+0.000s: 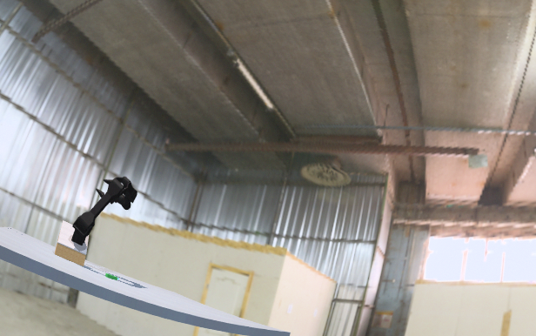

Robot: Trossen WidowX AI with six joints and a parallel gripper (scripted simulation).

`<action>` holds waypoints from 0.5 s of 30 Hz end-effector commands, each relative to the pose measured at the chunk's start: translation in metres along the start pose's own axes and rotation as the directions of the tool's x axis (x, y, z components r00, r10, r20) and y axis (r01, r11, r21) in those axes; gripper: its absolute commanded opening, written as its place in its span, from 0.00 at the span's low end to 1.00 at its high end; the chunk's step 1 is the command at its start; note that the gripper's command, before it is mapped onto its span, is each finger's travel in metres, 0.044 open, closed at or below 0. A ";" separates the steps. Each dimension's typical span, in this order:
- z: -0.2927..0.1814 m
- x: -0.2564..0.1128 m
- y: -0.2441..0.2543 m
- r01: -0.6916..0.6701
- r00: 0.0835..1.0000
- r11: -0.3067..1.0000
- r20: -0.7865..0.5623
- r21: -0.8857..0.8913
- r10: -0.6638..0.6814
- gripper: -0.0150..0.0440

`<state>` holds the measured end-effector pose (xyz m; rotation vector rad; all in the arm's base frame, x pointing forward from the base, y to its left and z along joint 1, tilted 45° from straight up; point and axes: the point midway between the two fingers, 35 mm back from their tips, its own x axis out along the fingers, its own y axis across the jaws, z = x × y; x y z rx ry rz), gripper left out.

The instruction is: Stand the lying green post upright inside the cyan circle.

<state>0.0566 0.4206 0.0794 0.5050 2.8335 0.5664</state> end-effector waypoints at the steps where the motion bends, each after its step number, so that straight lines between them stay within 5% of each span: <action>1: 0.000 -0.001 -0.001 0.004 1.000 1.000 0.005 -0.003 -0.004 0.89; 6: -0.002 -0.032 -0.024 0.119 0.986 0.990 0.131 -0.081 -0.108 0.67; 15: -0.007 -0.102 -0.081 0.386 0.865 0.912 0.398 -0.139 -0.305 0.65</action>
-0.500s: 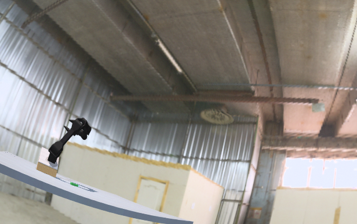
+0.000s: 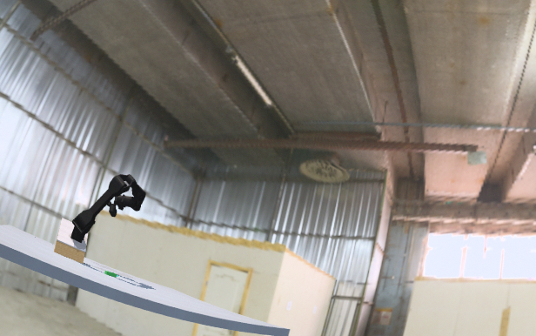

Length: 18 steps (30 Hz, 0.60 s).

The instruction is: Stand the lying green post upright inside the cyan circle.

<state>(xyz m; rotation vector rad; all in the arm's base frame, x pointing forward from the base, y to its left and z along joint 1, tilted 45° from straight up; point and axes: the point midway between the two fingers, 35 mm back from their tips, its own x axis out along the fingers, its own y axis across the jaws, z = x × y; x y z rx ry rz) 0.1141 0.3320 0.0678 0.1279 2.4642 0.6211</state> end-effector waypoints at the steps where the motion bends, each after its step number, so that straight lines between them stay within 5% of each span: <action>1: -0.002 -0.019 -0.029 0.106 0.991 0.994 0.091 -0.041 -0.102 0.65; 9: -0.007 -0.067 -0.102 0.366 0.896 0.929 0.287 -0.047 -0.339 0.65; 18: -0.029 -0.120 -0.184 0.634 0.684 0.770 0.419 0.064 -0.598 0.65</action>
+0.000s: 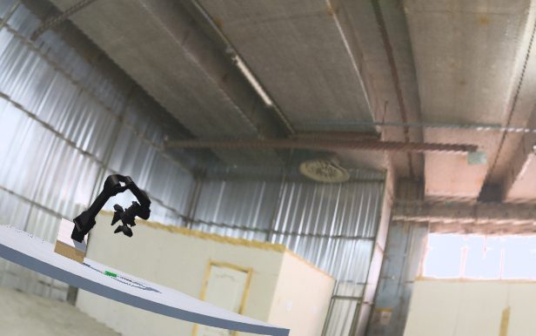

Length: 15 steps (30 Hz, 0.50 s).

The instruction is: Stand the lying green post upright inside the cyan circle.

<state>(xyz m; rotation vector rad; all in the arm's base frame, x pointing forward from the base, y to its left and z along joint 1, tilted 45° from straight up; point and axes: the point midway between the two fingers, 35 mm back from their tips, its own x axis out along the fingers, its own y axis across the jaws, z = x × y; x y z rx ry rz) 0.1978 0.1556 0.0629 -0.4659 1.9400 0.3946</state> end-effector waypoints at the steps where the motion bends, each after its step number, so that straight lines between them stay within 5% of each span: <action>1: -0.011 -0.004 -0.037 0.131 0.990 0.991 0.045 0.002 -0.131 0.65; 15: -0.084 -0.027 -0.166 0.638 0.766 0.763 0.024 0.101 -0.643 0.65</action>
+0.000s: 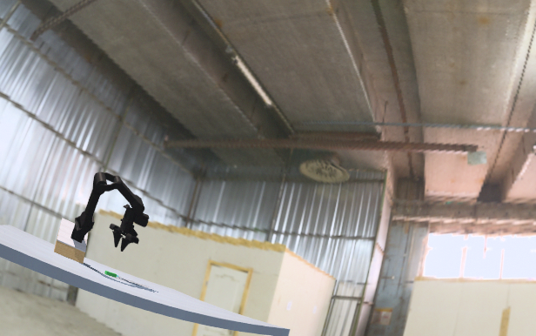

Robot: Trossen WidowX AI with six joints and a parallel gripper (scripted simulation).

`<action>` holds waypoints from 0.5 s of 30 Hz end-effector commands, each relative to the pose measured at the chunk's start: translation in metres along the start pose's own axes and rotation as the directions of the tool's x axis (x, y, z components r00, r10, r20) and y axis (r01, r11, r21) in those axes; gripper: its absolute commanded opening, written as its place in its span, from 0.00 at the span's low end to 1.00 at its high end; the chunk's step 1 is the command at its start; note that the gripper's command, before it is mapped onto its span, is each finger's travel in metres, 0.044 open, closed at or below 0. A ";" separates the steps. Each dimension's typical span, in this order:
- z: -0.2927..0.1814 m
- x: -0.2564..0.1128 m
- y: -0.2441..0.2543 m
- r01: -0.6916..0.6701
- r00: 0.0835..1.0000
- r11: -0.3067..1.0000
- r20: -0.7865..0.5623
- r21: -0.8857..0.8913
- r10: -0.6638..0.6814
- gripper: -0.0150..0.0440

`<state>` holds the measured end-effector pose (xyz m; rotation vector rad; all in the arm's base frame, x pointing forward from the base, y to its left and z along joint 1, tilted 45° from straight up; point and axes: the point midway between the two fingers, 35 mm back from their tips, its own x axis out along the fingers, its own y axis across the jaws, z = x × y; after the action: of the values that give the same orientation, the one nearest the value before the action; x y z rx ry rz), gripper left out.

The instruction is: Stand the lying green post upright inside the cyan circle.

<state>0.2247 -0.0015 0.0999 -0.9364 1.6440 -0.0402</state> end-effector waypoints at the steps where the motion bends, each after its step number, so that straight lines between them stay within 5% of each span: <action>1: -0.021 0.006 -0.026 0.135 0.991 0.991 -0.022 0.018 -0.134 0.65; 8: -0.024 0.014 -0.032 0.158 0.987 0.987 -0.028 0.021 -0.158 0.65; 15: -0.019 0.083 -0.044 0.151 0.988 0.988 -0.021 0.023 -0.150 0.65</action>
<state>0.2335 -0.0700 0.0797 -1.0325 1.5714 -0.1734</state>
